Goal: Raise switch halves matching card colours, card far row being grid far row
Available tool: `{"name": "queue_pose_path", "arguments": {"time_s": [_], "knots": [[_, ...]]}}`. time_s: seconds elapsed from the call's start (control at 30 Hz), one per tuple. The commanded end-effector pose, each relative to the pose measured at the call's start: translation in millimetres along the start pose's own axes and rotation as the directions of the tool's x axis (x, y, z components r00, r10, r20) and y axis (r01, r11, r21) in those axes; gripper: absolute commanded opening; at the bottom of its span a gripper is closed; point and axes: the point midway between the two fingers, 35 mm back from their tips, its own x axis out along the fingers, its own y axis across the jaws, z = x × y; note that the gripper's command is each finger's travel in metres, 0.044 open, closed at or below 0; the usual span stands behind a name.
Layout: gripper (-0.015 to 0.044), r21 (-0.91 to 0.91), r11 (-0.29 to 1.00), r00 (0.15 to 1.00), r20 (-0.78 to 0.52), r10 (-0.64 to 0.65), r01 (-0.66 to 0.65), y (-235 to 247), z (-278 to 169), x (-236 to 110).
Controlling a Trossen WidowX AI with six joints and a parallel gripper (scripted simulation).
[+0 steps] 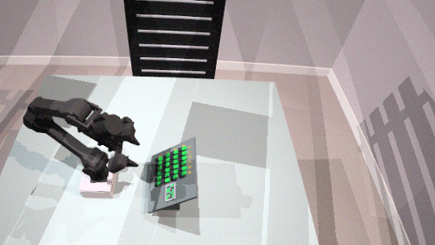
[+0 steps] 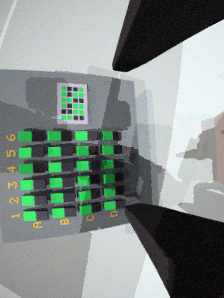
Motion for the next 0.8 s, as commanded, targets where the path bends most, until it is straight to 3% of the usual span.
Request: {"name": "queue_pose_path", "arguments": {"time_s": [0.0,0.23,0.47,0.6,0.77], "knots": [[0.0374,0.0,1.0,1.0,-0.001,0.0,0.0,0.0,0.6,0.9],[0.019,0.015,1.0,0.999,-0.037,-0.001,0.001,12.4,25.8,39.9],[0.0006,0.029,1.0,1.0,-0.02,-0.008,0.008,56.4,47.6,81.8],[0.0,0.039,0.999,1.0,0.007,-0.005,0.005,86.7,52.3,97.7],[0.0,0.04,0.999,1.0,0.011,-0.005,0.004,88.4,52.6,101.3]]}}
